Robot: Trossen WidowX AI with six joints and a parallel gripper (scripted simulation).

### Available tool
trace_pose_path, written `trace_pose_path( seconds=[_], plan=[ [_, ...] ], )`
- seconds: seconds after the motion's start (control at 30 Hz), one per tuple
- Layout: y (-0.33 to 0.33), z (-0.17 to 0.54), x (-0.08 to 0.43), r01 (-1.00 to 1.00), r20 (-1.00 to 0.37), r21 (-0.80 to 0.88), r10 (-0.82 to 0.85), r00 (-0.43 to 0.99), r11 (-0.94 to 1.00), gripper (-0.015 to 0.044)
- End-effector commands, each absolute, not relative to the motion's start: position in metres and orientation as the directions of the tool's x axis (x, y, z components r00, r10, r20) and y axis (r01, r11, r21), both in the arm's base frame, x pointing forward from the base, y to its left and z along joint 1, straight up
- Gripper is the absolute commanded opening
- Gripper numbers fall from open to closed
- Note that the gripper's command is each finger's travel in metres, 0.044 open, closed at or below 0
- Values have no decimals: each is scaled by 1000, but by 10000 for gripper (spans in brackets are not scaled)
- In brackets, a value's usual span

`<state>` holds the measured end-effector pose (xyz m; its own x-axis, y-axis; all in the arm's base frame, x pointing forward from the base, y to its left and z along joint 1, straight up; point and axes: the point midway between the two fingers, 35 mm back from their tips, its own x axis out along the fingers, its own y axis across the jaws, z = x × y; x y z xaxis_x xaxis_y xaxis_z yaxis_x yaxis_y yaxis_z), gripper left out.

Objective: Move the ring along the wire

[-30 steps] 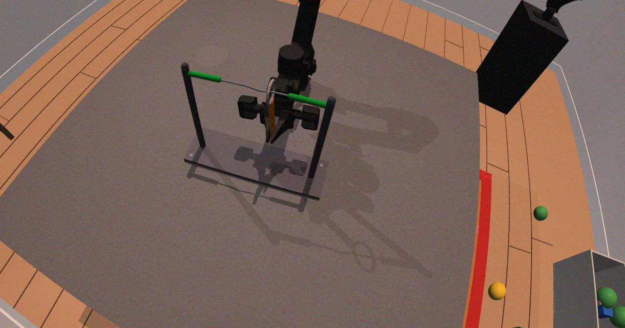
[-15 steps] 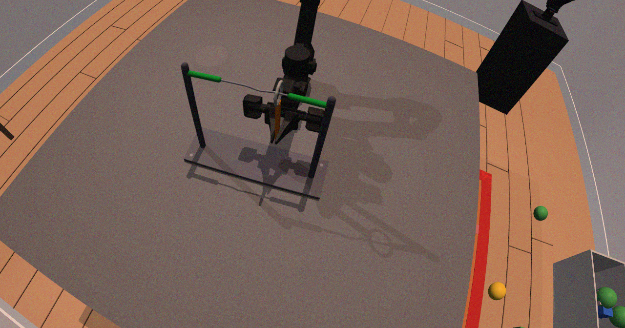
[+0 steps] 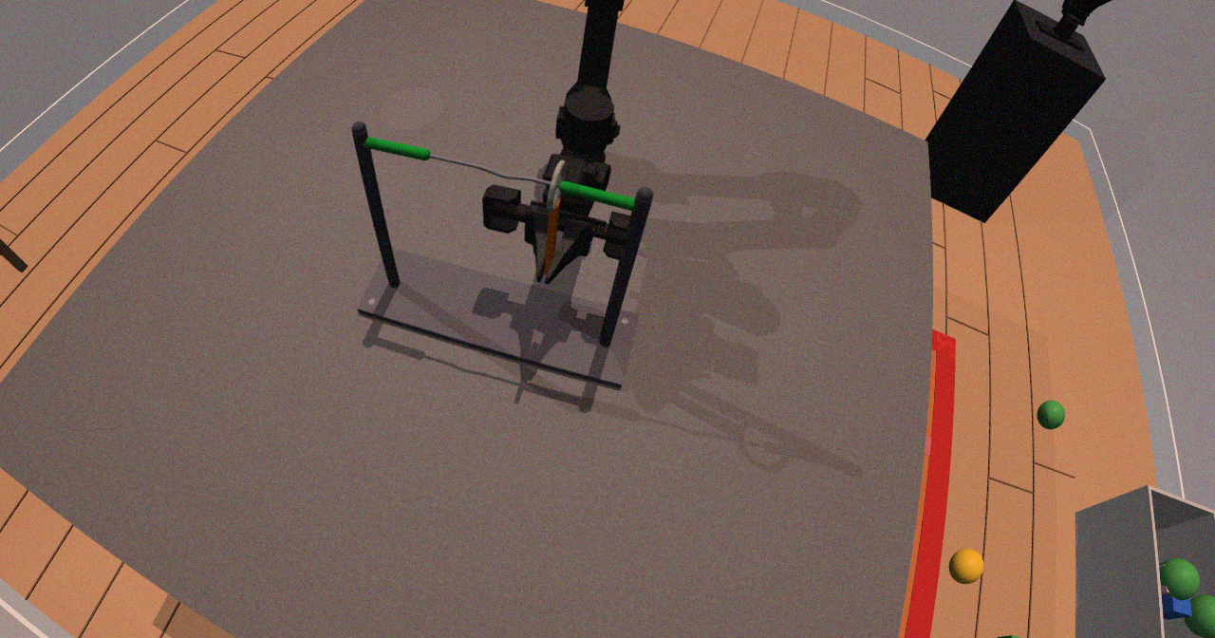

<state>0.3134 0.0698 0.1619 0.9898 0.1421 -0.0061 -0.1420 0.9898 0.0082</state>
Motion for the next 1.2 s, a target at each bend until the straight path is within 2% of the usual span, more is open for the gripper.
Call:
trace_pose_path(
  seconds=[0.0, 0.43, 0.8, 1.17],
  plan=[
    [73, 164, 314, -140, -1, 4, 140, 990, 990, -150],
    [85, 164, 311, -141, -11, 5, 141, 990, 990, -150],
    [90, 166, 298, -143, -126, 10, 143, 982, 990, -150],
    [92, 155, 292, -143, -164, 10, 143, 976, 990, -150]
  ],
)
